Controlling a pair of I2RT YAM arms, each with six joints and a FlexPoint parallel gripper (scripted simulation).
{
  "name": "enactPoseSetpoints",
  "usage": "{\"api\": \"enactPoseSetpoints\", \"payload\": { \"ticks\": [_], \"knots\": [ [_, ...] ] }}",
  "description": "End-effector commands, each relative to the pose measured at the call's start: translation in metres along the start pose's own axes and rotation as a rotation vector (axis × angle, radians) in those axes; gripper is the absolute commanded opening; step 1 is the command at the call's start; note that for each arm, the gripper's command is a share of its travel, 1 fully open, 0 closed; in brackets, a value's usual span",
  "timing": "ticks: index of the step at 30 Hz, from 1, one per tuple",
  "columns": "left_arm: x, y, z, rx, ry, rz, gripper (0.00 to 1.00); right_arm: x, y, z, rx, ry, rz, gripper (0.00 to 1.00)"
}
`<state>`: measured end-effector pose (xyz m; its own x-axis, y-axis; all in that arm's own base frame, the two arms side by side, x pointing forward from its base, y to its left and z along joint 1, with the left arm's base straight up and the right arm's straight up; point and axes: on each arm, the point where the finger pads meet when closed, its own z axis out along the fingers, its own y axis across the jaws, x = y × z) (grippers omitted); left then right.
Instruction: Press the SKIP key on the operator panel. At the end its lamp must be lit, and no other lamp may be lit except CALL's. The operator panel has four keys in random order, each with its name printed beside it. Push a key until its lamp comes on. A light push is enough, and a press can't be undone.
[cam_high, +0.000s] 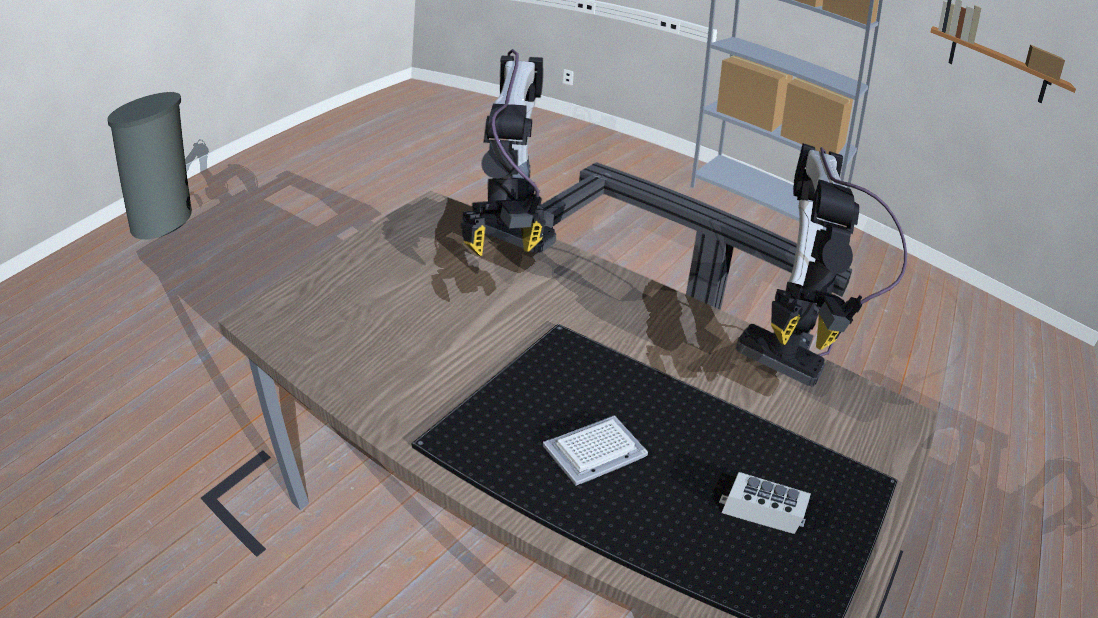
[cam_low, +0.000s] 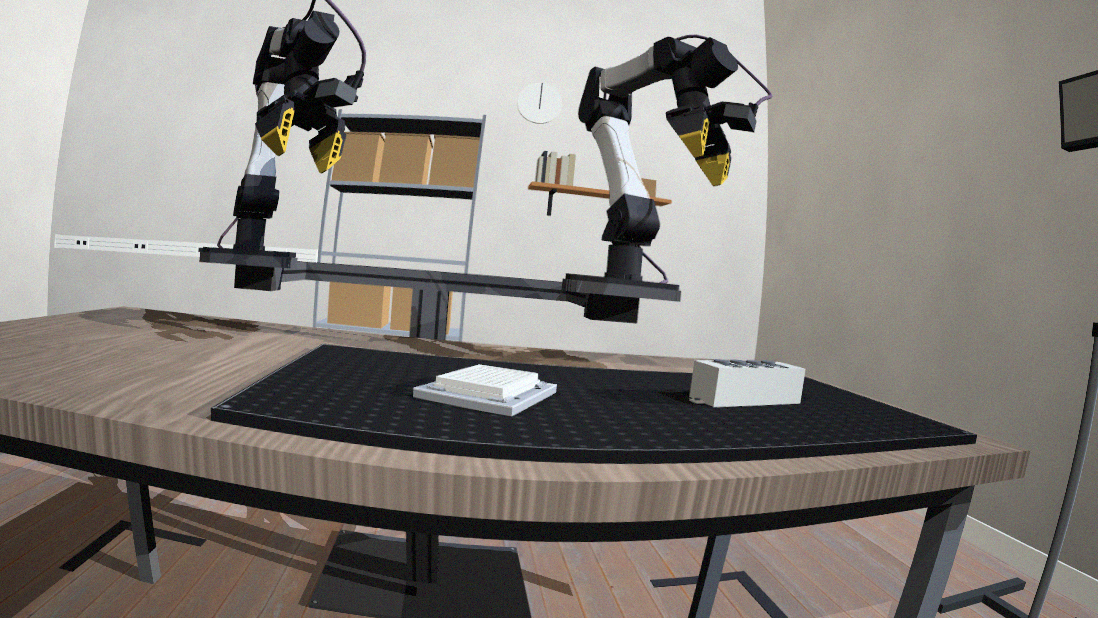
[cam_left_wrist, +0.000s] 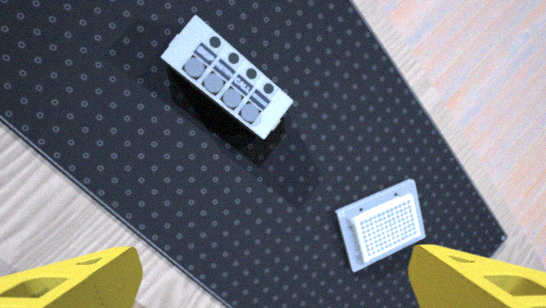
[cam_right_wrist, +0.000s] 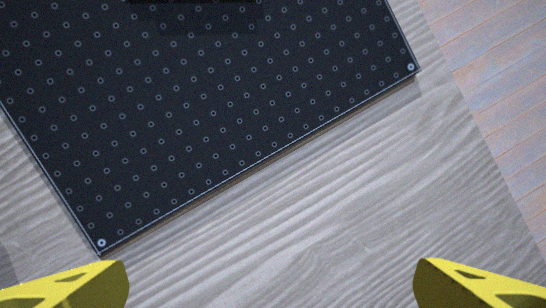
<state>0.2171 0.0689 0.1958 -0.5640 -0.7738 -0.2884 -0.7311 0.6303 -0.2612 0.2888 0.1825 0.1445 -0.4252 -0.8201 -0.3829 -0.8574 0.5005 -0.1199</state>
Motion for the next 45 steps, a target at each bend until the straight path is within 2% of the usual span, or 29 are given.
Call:
{"api": "enactPoseSetpoints", "payload": {
  "ticks": [1,8,14,16,22,24,29,36,40,41,45],
  "knots": [
    [-0.005,-0.002,-0.003,0.009,-0.024,0.002,1.0,-0.005,-0.003,-0.003,0.014,-0.022,0.004,1.0],
    [-0.02,-0.002,0.02,-0.016,-0.097,0.008,1.0,-0.064,-0.01,0.005,0.084,-0.18,0.028,1.0],
    [-0.035,0.0,0.072,-0.075,-0.191,0.038,1.0,-0.174,0.029,0.014,0.086,-0.472,0.039,1.0],
    [-0.035,0.0,0.072,-0.075,-0.191,0.038,1.0,-0.174,0.029,0.014,0.086,-0.472,0.039,1.0],
    [-0.031,0.009,0.122,-0.144,-0.195,0.074,1.0,-0.254,0.115,0.019,-0.02,-0.694,0.026,1.0],
    [-0.027,0.013,0.141,-0.174,-0.189,0.089,1.0,-0.276,0.155,0.019,-0.077,-0.765,0.022,1.0],
    [-0.019,0.022,0.169,-0.222,-0.165,0.113,1.0,-0.298,0.218,0.02,-0.17,-0.846,0.009,1.0],
    [-0.009,0.028,0.178,-0.248,-0.124,0.123,1.0,-0.297,0.241,0.026,-0.197,-0.832,-0.017,1.0],
    [-0.011,0.027,0.179,-0.237,-0.112,0.045,0.56,-0.296,0.242,0.032,-0.195,-0.823,-0.022,1.0],
    [-0.013,0.026,0.18,-0.232,-0.106,0.012,0.44,-0.3,0.24,0.018,-0.196,-0.849,-0.019,1.0],
    [-0.014,0.034,0.188,-0.252,-0.051,-0.142,0.0,-0.3,0.24,0.018,-0.198,-0.849,-0.02,1.0]
  ]
}}
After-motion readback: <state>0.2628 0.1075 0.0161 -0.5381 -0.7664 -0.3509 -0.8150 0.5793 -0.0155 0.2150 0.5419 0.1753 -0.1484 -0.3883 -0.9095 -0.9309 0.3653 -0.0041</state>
